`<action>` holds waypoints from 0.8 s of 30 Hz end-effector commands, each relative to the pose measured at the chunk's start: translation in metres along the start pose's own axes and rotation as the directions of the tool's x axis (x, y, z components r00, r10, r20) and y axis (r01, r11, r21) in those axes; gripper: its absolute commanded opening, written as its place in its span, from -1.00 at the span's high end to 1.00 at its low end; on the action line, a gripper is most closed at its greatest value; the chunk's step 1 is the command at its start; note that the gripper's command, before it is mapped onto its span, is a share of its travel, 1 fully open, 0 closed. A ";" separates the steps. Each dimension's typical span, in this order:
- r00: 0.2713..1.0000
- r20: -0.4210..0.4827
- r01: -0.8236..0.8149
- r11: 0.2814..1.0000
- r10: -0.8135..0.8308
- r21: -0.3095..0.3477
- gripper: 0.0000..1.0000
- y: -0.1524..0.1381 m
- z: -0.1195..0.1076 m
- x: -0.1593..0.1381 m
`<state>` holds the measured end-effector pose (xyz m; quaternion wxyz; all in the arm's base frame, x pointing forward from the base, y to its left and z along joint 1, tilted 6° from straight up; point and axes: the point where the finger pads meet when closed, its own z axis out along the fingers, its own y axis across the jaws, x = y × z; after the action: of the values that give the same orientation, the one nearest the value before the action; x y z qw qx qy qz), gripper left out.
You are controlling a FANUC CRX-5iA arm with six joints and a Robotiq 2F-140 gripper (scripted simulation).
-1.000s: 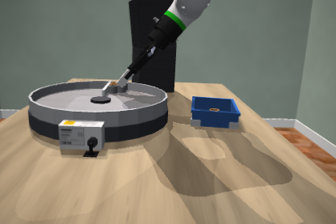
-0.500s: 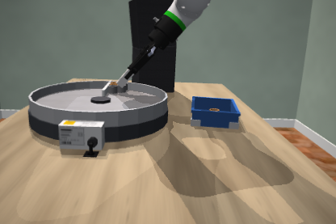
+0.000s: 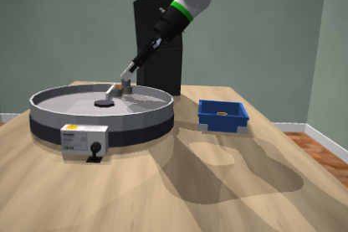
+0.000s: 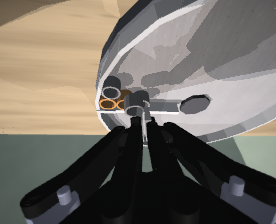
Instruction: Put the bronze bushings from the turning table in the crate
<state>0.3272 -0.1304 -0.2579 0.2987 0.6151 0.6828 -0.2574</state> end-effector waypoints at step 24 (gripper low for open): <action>1.000 0.000 0.000 1.000 0.000 0.000 1.00 0.000 -0.020 -0.017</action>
<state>0.3267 -0.1274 -0.2323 0.2984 0.6151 0.6829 -0.2575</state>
